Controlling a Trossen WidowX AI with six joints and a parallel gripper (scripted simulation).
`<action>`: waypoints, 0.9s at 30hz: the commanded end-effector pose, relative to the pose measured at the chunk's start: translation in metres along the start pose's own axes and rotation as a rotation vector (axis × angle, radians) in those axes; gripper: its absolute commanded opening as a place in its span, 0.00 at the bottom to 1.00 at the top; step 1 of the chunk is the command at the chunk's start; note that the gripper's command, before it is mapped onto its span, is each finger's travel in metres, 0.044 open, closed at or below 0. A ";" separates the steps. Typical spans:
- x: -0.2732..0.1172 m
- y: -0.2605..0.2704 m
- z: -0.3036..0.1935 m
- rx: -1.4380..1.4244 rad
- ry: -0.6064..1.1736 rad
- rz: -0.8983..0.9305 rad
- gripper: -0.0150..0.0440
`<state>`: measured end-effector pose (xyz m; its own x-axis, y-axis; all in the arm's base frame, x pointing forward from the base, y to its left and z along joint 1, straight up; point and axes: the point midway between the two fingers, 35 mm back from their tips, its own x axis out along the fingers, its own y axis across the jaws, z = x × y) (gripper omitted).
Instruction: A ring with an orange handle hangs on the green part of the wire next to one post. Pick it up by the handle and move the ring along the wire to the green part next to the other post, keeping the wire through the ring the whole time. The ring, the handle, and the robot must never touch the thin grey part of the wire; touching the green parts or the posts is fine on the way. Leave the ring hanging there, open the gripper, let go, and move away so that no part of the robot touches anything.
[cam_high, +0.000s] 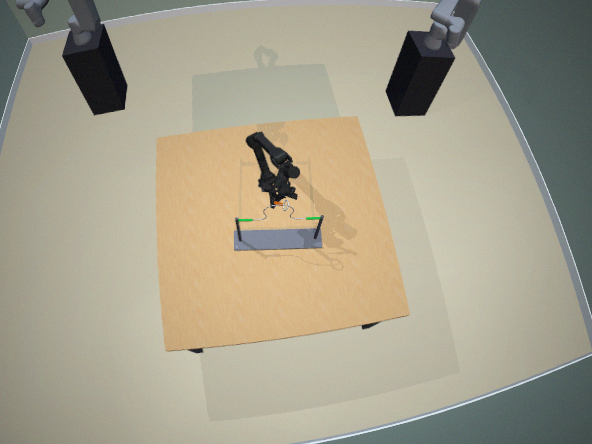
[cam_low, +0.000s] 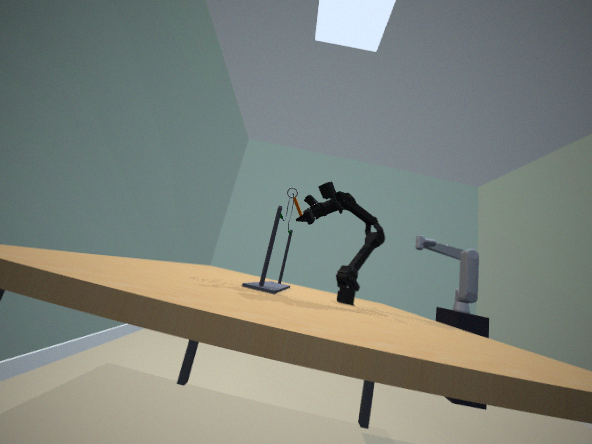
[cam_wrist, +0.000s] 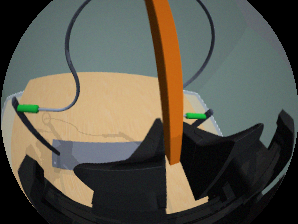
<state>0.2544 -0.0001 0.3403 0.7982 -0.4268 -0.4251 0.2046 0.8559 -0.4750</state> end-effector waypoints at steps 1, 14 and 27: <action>0.001 -0.002 -0.001 -0.053 -0.006 -0.035 0.00; 0.001 -0.009 0.000 -0.215 -0.029 -0.140 0.00; 0.001 -0.016 0.002 -0.369 -0.051 -0.240 0.00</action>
<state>0.2541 -0.0117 0.3483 0.7845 -0.5640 -0.2580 0.1801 0.6053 -0.7753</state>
